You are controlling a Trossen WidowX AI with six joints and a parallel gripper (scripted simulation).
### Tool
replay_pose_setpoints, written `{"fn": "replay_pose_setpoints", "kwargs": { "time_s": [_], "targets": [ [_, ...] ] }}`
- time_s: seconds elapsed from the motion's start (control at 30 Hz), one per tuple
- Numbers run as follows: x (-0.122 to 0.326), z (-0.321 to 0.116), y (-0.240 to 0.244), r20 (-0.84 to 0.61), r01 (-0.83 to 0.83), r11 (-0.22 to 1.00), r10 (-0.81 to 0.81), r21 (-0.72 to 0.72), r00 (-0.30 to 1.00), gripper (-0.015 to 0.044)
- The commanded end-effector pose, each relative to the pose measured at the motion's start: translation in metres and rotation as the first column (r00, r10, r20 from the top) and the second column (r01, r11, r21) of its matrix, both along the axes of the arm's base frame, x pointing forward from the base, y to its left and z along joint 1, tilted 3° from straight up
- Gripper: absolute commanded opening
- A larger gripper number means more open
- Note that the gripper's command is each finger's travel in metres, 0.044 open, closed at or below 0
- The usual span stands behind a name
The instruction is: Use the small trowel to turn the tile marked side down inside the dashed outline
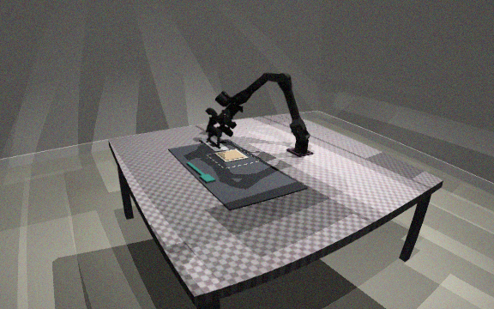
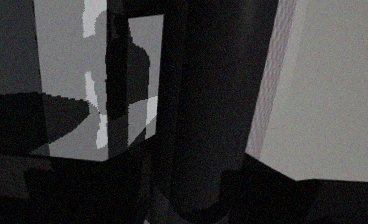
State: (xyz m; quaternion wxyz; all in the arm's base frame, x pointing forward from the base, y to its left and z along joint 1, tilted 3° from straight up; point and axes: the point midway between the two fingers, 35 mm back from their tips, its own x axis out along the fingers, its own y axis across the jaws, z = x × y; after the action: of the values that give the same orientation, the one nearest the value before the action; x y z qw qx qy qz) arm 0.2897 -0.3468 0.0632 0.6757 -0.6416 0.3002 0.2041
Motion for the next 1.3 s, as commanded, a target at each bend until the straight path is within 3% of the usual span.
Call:
{"fn": "replay_pose_setpoints", "kwargs": {
  "time_s": [0.0,0.6,1.27],
  "targets": [
    [0.001,-0.001,0.002,0.002,-0.004,1.0,0.004,-0.008,1.0,0.0],
    [0.004,-0.001,0.027,0.002,-0.004,1.0,0.004,-0.006,1.0,0.0],
    [0.0,0.039,-0.012,-0.001,0.0,1.0,0.0,-0.006,1.0,0.0]
  ]
}}
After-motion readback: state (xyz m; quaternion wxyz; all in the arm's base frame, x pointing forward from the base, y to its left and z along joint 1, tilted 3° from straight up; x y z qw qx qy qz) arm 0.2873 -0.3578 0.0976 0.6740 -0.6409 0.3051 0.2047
